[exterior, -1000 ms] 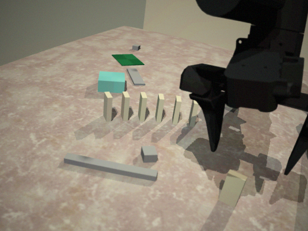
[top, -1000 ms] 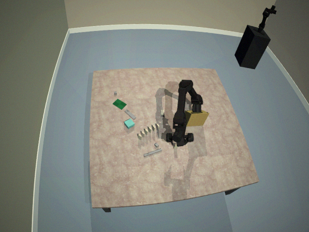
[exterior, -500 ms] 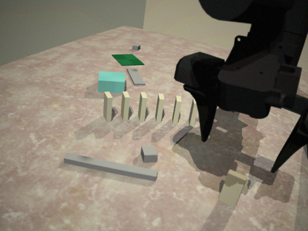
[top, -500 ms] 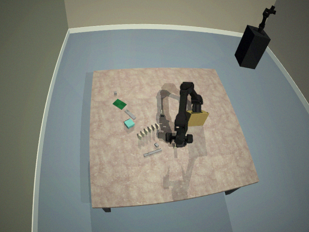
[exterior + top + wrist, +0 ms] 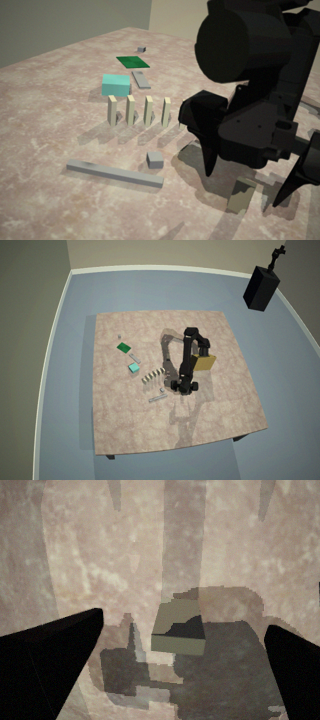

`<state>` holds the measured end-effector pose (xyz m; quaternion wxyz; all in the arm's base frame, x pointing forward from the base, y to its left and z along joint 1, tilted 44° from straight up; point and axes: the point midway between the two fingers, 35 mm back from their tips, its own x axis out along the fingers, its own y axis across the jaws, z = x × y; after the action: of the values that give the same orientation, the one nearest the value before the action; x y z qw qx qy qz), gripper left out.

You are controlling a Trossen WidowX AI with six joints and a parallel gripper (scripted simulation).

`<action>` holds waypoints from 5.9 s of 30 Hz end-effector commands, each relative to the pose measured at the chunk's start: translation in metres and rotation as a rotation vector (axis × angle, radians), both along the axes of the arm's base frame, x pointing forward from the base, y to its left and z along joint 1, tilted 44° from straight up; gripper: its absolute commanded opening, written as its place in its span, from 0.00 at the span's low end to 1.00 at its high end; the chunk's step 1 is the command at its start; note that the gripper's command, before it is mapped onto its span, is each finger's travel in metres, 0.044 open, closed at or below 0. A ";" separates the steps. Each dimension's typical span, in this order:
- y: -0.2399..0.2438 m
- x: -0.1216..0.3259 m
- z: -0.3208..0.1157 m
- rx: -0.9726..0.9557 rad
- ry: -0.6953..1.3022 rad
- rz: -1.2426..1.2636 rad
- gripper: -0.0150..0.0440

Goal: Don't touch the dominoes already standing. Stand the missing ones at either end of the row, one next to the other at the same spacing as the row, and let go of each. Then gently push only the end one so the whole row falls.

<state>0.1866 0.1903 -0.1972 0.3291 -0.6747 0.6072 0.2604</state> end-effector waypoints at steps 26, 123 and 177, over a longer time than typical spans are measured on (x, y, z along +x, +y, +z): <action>-0.012 -0.002 -0.007 -0.020 0.010 0.002 0.44; -0.099 0.100 0.167 0.108 -0.682 -0.774 1.00; -0.239 0.083 0.204 -0.046 0.015 0.009 1.00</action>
<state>0.2745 -0.0303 0.0260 0.3204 -0.6843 0.6060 0.2487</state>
